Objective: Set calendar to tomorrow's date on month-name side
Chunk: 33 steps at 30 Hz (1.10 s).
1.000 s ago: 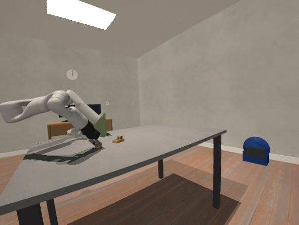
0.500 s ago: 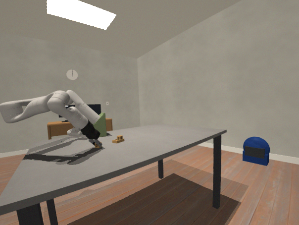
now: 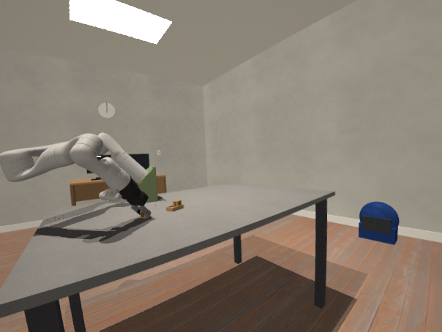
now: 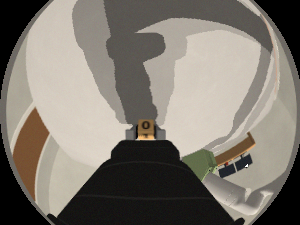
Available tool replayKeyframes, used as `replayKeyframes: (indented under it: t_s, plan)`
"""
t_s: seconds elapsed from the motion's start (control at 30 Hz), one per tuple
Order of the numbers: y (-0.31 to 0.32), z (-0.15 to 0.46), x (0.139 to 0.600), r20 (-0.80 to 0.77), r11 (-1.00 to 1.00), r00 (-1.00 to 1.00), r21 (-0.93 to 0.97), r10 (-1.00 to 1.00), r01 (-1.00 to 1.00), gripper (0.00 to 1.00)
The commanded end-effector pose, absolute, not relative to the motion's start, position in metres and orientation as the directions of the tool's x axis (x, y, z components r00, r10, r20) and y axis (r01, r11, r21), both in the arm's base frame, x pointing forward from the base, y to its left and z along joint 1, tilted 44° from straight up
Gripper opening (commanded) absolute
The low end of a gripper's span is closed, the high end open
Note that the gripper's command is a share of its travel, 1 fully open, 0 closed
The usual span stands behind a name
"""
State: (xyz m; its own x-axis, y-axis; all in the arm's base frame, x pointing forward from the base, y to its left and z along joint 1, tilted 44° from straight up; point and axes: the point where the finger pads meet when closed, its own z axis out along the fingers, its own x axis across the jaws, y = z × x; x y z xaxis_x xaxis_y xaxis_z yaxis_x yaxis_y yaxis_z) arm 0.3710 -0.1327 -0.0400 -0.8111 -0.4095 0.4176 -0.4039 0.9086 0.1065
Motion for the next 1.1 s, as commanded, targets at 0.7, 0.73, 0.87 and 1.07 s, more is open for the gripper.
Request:
replayKeyframes:
  t_s: [0.7,0.73,0.87,1.07]
  plan:
    - [-0.1321,-0.0395,0.3715,0.417,0.908,-0.811,0.106,-0.411,-0.405,0.57]
    - [-0.1321,-0.0395,0.3715,0.417,0.908,-0.811,0.106,-0.411,-0.405,0.57]
    - [-0.1321,-0.0395,0.3715,0.417,0.908,-0.811,0.106,-0.411,-0.405,0.63]
    - [-0.1321,-0.0395,0.3715,0.417,0.908,-0.811,0.106,-0.411,-0.405,0.75]
